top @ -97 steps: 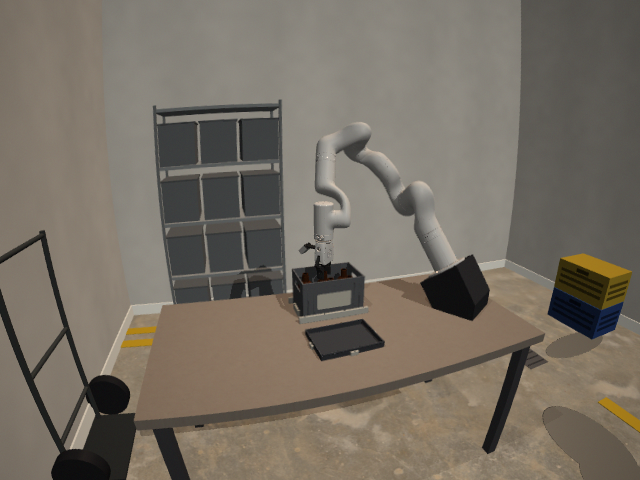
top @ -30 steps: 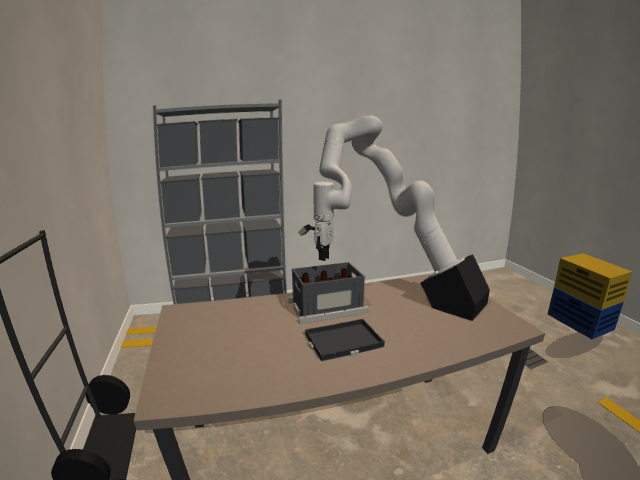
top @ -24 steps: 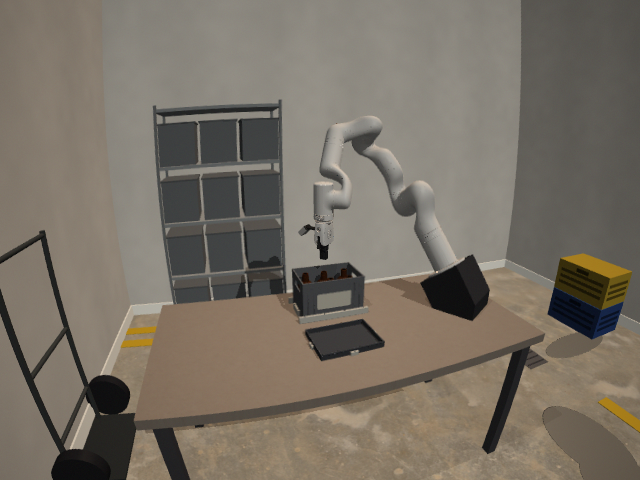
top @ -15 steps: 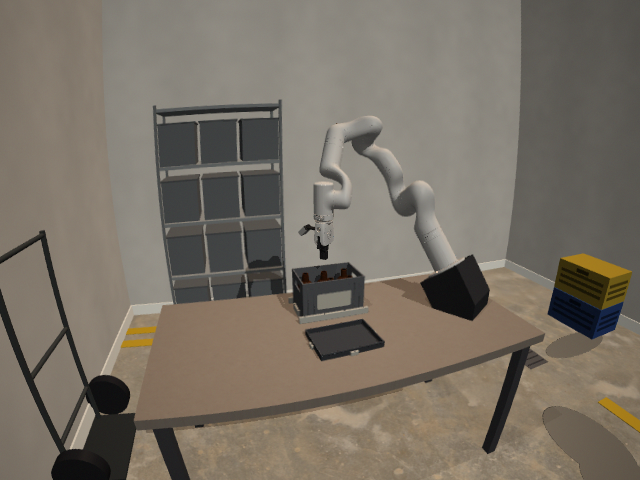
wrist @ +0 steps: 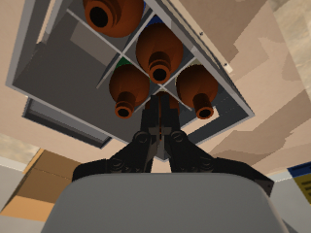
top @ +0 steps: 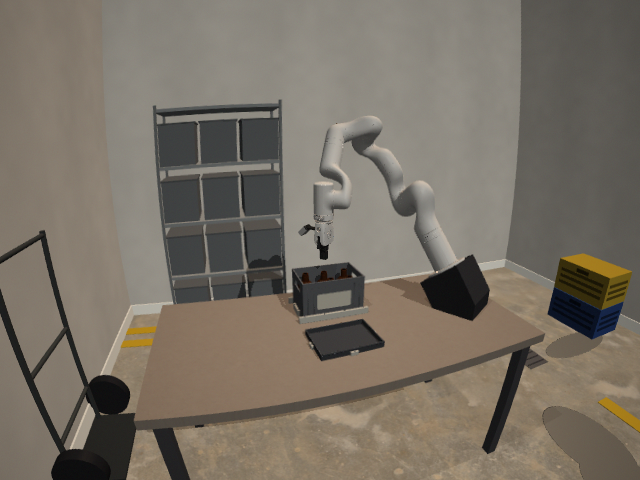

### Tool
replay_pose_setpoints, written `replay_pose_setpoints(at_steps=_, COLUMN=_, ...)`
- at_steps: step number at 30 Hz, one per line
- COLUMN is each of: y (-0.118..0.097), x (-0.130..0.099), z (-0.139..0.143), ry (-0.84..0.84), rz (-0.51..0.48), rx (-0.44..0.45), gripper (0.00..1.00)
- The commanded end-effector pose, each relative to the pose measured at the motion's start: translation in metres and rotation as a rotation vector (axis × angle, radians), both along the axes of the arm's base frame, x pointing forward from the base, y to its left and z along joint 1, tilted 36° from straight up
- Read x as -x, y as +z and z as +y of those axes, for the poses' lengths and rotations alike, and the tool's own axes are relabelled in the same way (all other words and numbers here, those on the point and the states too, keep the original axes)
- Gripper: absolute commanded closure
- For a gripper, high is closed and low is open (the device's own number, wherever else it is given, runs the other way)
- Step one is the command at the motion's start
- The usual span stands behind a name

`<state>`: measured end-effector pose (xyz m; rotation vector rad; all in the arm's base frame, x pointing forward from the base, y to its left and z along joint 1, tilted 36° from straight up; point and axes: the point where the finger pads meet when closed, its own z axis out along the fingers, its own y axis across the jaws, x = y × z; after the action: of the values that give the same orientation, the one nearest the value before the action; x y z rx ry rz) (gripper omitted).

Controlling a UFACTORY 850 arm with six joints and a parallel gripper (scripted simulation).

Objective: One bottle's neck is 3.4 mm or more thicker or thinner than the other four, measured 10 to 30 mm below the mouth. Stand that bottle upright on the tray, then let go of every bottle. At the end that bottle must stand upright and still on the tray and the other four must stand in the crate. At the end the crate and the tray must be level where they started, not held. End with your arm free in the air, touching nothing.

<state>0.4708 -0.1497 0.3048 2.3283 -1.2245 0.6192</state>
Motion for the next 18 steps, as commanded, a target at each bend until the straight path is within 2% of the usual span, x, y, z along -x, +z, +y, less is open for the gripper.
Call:
replay_pose_setpoints(at_steps=1, y=-0.003, x=-0.002, z=0.005, ry=0.0, rz=-0.001, rx=-0.001, gripper=1.0)
replay_pose_setpoints(at_steps=4, y=-0.024, x=-0.011, z=0.038, ry=0.0, rz=-0.001, rx=-0.002, gripper=1.0)
replay_pose_setpoints(at_steps=8, y=-0.041, x=-0.016, z=0.065, ry=0.0, rz=-0.001, rx=0.0, gripper=1.0)
replay_pose_setpoints(at_steps=15, y=-0.044, x=-0.016, z=0.069, ry=0.0, rz=-0.002, rx=0.0, gripper=1.0)
replay_pose_setpoints(at_steps=16, y=-0.044, x=-0.016, z=0.069, ry=0.0, rz=-0.002, rx=0.0, gripper=0.35)
replay_pose_setpoints(at_steps=18, y=-0.044, x=-0.016, z=0.069, ry=0.0, rz=-0.002, rx=0.0, gripper=0.35)
